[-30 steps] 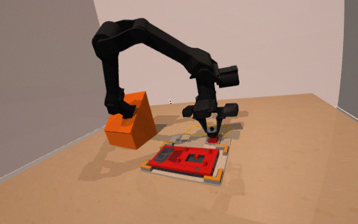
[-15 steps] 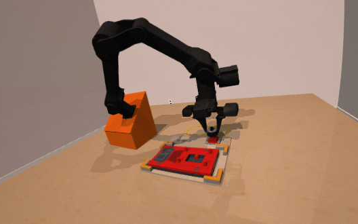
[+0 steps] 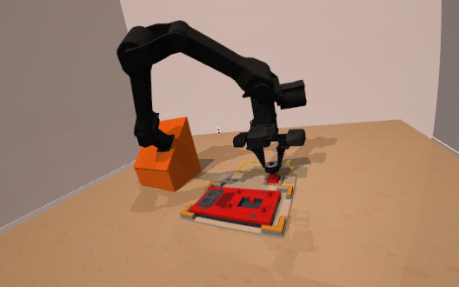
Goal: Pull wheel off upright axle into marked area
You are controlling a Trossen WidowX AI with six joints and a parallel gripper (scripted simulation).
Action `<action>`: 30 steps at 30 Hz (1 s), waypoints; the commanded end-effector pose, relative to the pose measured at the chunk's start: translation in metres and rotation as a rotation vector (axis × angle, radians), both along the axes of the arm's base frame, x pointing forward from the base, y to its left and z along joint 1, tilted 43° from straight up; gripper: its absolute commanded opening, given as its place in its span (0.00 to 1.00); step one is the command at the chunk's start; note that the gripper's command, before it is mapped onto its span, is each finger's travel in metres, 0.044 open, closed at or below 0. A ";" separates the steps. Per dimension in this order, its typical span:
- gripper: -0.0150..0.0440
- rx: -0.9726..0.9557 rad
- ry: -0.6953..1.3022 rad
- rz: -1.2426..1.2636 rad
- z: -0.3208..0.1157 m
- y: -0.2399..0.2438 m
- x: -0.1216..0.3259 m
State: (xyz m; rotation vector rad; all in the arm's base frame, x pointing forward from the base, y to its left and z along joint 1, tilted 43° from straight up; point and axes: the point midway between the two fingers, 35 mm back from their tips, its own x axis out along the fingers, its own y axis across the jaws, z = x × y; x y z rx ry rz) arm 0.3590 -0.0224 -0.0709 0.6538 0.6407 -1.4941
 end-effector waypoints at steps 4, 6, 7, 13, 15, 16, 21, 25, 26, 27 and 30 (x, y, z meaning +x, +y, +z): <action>0.25 0.003 -0.004 0.001 0.003 0.003 0.001; 0.25 0.003 -0.004 0.002 0.003 0.004 0.001; 0.25 0.003 -0.004 0.002 0.004 0.004 0.001; 0.25 0.003 -0.004 0.002 0.005 0.006 0.001; 0.25 0.003 -0.005 0.003 0.005 0.006 0.001; 0.25 0.003 -0.005 0.003 0.006 0.006 0.001; 0.25 0.003 -0.005 0.003 0.007 0.007 0.001; 0.25 0.003 -0.005 0.004 0.008 0.008 0.001; 0.25 0.003 -0.005 0.004 0.008 0.009 0.001; 0.25 0.003 -0.005 0.004 0.008 0.009 0.001; 0.25 0.003 -0.005 0.004 0.009 0.009 0.001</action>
